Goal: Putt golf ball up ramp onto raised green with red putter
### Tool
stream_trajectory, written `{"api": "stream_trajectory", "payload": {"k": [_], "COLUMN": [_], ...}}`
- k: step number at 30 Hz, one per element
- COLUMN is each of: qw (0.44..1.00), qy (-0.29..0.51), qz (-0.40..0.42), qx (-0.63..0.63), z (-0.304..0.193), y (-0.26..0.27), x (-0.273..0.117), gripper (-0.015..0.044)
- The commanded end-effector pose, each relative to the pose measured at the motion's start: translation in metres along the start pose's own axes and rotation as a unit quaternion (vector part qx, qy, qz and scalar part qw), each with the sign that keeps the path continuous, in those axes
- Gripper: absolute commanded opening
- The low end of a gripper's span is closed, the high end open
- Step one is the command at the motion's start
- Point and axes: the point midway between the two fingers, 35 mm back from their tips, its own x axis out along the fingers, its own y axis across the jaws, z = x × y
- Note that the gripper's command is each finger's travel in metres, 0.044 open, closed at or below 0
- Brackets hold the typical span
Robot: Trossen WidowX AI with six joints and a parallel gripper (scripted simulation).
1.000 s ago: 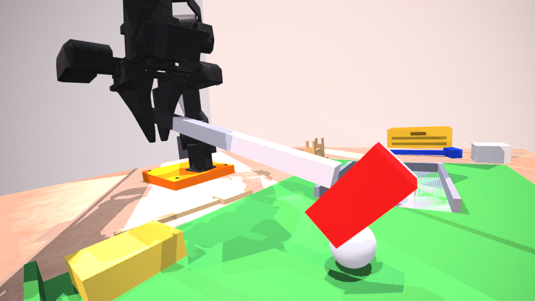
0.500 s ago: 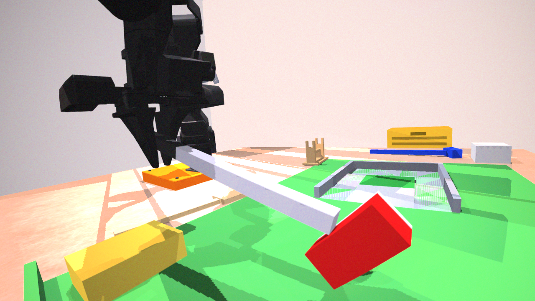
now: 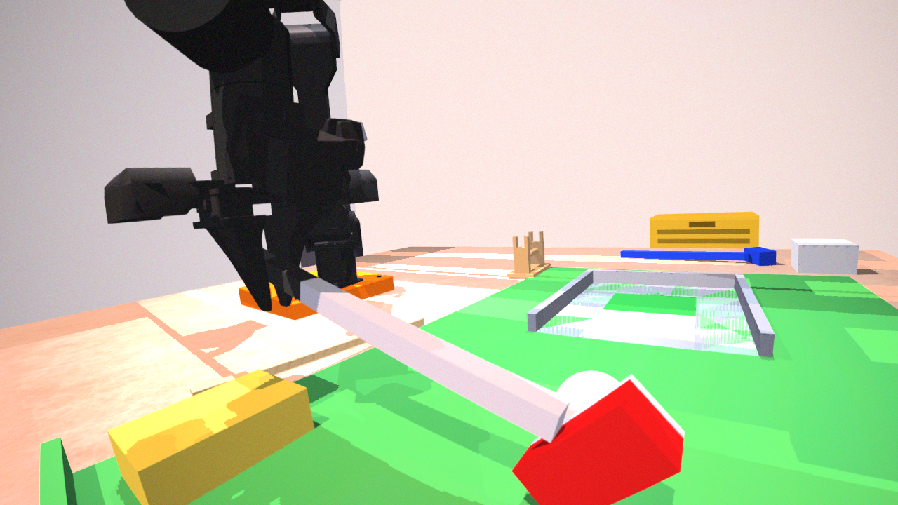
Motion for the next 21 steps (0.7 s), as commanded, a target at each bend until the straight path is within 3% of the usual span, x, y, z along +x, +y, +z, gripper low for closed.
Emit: {"api": "stream_trajectory", "payload": {"k": [1, 21], "qw": [1.0, 1.0], "qy": [0.0, 0.0], "qz": [0.0, -0.003], "qx": [0.0, 0.002], "z": [0.0, 0.0], "y": [0.0, -0.03], "x": [-0.001, 0.002], "gripper": [0.0, 0.0]}}
